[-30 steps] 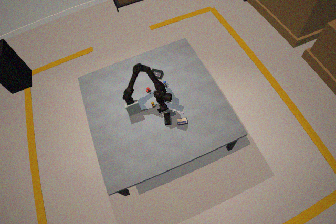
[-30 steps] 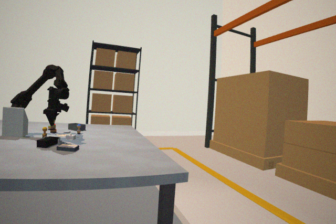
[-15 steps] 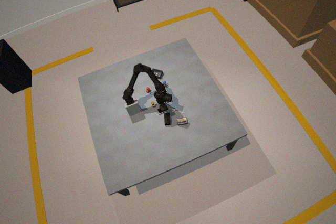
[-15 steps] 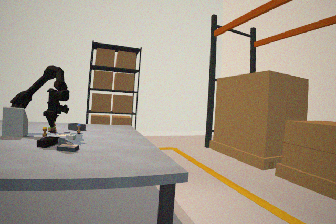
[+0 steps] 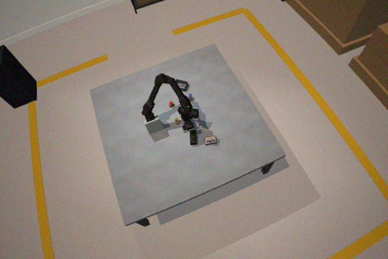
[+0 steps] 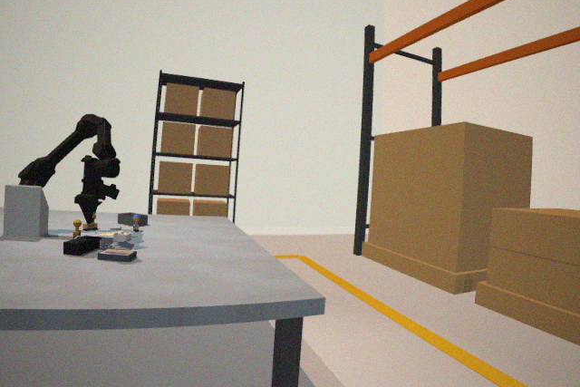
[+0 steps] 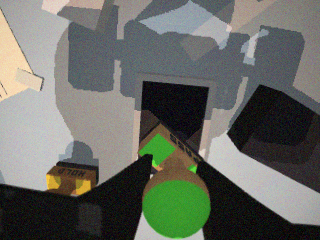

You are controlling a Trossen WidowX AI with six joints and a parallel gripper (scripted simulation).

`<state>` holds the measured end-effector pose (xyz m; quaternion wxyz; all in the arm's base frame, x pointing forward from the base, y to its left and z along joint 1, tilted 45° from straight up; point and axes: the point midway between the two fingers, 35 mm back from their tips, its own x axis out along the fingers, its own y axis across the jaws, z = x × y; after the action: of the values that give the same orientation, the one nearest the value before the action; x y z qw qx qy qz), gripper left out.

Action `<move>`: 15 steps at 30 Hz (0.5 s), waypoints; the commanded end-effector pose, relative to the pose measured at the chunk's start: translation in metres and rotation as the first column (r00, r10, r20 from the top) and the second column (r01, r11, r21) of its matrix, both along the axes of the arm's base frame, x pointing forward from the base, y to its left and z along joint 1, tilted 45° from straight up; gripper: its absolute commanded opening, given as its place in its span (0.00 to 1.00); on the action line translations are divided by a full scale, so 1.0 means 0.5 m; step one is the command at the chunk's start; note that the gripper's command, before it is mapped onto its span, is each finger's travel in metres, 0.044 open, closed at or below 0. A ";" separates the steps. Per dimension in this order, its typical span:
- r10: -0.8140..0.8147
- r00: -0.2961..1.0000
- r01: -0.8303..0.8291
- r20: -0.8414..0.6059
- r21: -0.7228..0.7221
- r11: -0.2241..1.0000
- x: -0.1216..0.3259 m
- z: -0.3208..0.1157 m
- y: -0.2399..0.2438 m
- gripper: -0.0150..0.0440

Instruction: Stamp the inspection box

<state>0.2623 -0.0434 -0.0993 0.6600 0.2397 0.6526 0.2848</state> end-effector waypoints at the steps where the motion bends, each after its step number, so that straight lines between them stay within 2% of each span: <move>1: -0.003 1.000 0.003 -0.002 0.003 1.000 -0.001 -0.005 0.005 0.25; 15: -0.002 1.000 0.002 -0.002 0.004 1.000 -0.001 -0.018 0.019 0.25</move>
<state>0.2620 -0.0363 -0.1063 0.6600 0.2397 0.6524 0.2852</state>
